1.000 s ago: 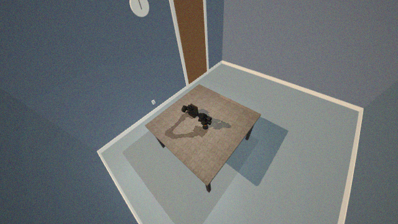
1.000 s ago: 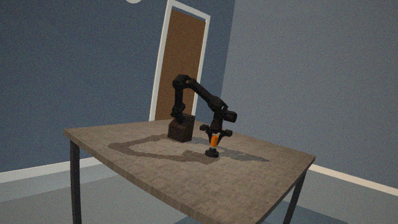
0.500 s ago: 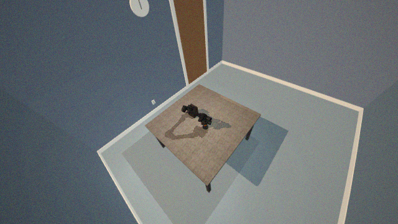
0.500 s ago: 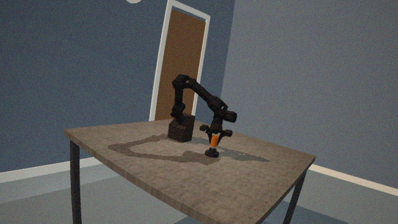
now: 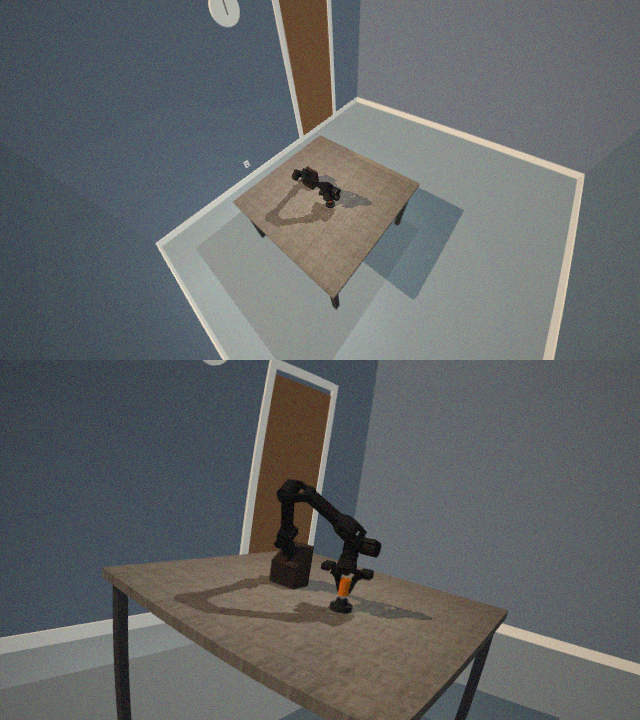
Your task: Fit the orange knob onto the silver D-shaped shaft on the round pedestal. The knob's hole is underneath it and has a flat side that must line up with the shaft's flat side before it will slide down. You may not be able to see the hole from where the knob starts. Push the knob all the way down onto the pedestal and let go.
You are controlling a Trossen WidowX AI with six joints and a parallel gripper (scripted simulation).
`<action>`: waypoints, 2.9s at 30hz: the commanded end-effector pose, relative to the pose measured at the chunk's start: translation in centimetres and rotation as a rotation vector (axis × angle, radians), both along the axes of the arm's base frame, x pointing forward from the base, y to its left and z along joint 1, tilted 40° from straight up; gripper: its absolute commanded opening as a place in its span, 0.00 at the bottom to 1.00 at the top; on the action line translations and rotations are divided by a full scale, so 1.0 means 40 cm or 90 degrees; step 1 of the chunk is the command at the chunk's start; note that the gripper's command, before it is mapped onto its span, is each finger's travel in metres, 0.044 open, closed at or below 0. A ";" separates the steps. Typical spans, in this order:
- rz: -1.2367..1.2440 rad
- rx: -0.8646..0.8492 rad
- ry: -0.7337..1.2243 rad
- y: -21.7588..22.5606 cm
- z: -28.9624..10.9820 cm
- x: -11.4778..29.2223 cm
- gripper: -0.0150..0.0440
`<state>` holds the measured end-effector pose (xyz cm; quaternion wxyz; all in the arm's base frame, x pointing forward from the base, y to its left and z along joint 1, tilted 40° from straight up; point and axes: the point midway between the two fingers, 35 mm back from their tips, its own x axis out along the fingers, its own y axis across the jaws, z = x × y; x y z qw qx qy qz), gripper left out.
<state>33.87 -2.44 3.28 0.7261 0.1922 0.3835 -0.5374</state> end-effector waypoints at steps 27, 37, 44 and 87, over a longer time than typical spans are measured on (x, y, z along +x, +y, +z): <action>-0.014 0.001 -0.011 0.011 0.008 -0.007 0.25; -0.014 0.001 -0.011 0.010 0.010 0.003 0.25; -0.014 0.000 -0.011 0.008 0.013 0.001 0.25; -0.014 0.000 -0.011 -0.002 -0.002 0.001 0.25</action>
